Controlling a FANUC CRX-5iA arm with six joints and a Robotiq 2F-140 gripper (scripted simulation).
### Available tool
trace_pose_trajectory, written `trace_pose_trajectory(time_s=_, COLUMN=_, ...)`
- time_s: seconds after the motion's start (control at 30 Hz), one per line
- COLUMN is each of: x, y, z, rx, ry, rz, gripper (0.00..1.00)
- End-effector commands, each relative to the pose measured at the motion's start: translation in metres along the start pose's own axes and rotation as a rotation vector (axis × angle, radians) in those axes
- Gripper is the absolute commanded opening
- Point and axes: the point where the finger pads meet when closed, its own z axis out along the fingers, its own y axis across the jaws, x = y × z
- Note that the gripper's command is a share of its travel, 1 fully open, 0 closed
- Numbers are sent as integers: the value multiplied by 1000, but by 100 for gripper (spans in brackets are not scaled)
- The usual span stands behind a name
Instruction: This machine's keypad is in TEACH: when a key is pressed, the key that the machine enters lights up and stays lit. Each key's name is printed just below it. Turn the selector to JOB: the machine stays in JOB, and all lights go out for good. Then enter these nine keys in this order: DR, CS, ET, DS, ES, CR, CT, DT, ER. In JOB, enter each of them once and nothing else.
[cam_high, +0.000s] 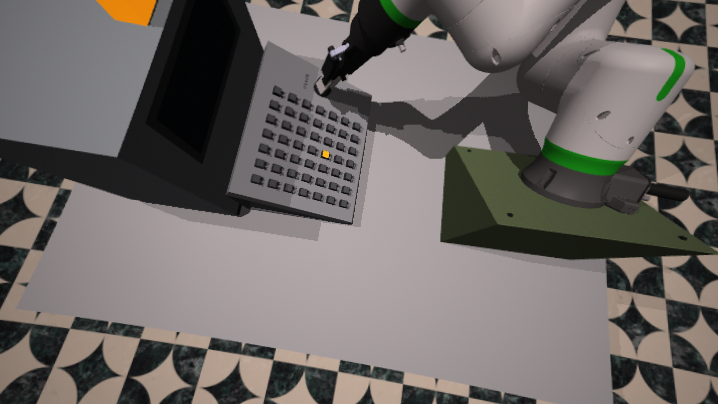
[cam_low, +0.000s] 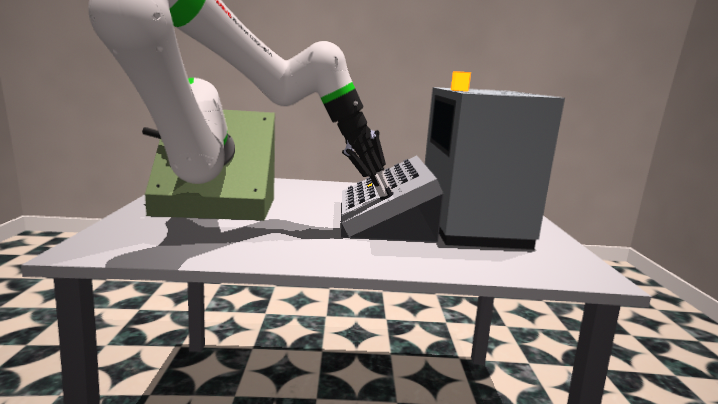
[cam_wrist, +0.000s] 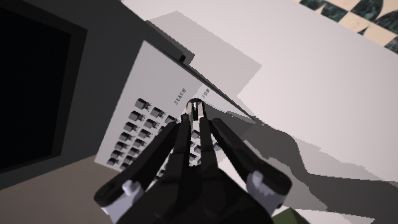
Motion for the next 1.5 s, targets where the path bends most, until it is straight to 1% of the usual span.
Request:
trace_pose_trajectory(time_s=0.0, x=0, y=0, z=0, rx=0, ry=0, rz=139, gripper=0)
trace_pose_trajectory(time_s=0.07, x=0, y=0, z=0, rx=0, ry=0, rz=139, gripper=0)
trace_pose_trajectory(time_s=0.33, x=0, y=0, z=0, rx=0, ry=0, rz=383, gripper=0)
trace_pose_trajectory(time_s=0.57, x=0, y=0, z=0, rx=0, ry=0, rz=554, gripper=0)
trace_pose_trajectory(time_s=0.63, x=0, y=0, z=0, rx=0, ry=0, rz=554, gripper=0)
trace_pose_trajectory(time_s=0.83, x=0, y=0, z=0, rx=0, ry=0, rz=658, gripper=0)
trace_pose_trajectory(time_s=1.03, x=0, y=0, z=0, rx=0, ry=0, rz=721, gripper=0)
trace_pose_trajectory(time_s=1.47, x=0, y=0, z=0, rx=0, ry=0, rz=752, gripper=0)
